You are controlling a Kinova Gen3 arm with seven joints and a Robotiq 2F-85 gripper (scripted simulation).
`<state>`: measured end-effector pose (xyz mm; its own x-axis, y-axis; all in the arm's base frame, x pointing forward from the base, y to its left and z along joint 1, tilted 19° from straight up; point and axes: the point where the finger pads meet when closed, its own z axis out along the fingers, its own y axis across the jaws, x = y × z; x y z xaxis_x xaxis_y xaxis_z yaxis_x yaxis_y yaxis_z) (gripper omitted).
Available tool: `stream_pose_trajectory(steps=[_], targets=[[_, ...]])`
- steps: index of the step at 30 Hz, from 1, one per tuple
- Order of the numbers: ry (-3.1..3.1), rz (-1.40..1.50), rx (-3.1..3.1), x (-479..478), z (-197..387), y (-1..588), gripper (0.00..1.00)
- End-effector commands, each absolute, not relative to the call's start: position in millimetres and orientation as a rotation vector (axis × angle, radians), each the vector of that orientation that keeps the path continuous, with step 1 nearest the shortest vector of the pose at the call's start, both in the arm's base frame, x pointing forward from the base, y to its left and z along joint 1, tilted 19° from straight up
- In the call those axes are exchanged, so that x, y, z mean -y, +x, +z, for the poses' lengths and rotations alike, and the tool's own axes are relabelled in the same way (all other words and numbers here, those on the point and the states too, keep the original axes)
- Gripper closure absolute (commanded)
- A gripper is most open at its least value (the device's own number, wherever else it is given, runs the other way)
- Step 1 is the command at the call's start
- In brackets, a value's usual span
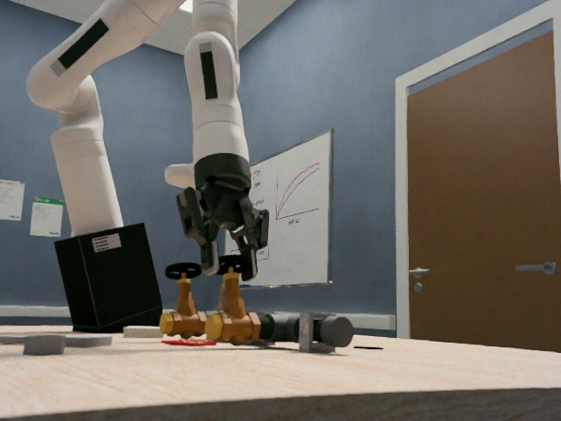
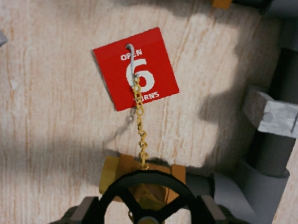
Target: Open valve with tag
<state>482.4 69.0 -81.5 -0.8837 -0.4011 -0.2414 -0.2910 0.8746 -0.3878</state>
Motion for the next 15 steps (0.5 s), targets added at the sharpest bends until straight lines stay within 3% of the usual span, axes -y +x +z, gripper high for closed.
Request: stream_pose_trajectory(steps=[1, 15], targets=[[-0.717, -0.515, -2.711, -69.4, -81.1, 482.9, 0.41], [-1.78, -0.665, -2.335, -69.4, -81.1, 482.9, 0.41]])
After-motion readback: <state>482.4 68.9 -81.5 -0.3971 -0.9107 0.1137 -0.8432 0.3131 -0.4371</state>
